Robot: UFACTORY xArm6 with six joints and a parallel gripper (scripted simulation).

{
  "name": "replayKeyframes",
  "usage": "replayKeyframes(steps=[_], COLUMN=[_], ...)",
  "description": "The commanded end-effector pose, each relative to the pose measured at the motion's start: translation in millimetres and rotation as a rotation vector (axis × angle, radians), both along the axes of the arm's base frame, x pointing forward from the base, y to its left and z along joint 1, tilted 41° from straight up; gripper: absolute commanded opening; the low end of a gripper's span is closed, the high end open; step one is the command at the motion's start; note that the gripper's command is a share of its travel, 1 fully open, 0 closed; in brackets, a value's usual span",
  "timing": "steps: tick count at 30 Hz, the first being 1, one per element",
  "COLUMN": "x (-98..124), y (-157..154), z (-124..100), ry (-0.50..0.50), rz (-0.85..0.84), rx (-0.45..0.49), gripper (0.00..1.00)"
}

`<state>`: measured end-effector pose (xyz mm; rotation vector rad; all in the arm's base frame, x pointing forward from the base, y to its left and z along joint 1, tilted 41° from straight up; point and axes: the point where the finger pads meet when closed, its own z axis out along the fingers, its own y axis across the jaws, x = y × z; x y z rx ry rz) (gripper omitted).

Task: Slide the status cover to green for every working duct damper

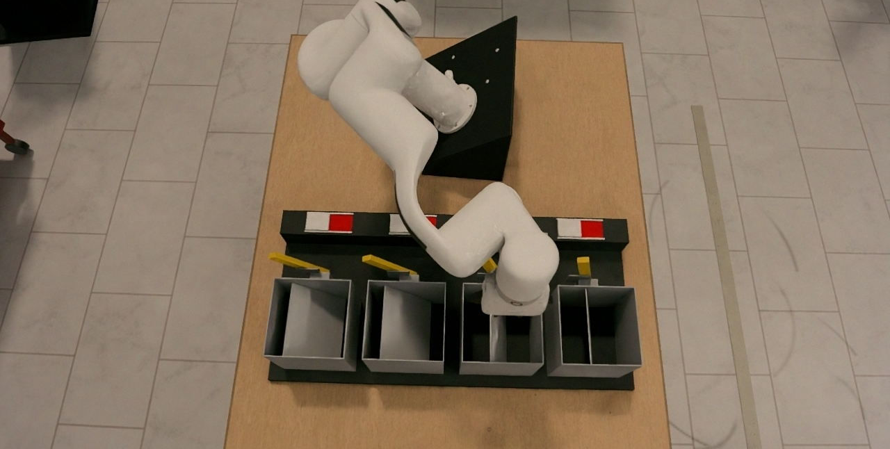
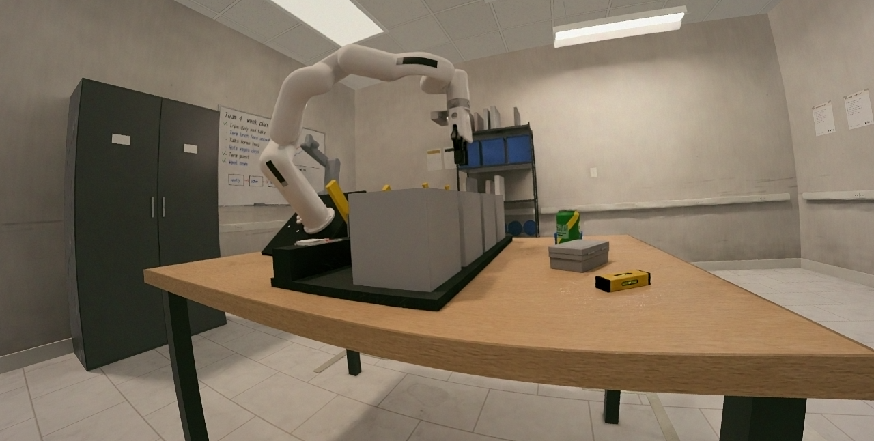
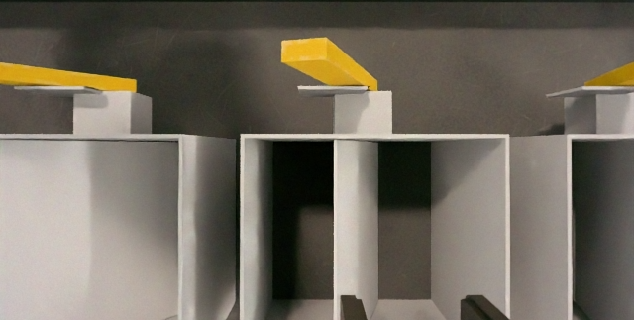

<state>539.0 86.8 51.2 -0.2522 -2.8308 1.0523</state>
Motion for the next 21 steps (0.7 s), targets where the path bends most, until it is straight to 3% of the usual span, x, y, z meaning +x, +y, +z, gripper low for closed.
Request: replayKeyframes(steps=[1,3,7,9,11,17,21], x=[-17.4,-38.5,-58.6,-58.6,-81.0,-112.8,-118.7], y=[-4.4,-10.0,-16.5,-16.5,-23.0,-32.6,-34.2], z=[5.3,7.7,11.3,11.3,14.2,18.9,19.4], ry=[-0.014,-0.024,-0.033,-0.033,-0.044,-0.059,-0.063], rz=[0.0,-0.004,-0.005,-0.005,-0.008,-0.011,-0.012], rx=[0.053,0.102,0.153,0.153,0.206,0.283,0.296], gripper=[0.39,0.39,0.39,0.39,0.39,0.39,0.39])
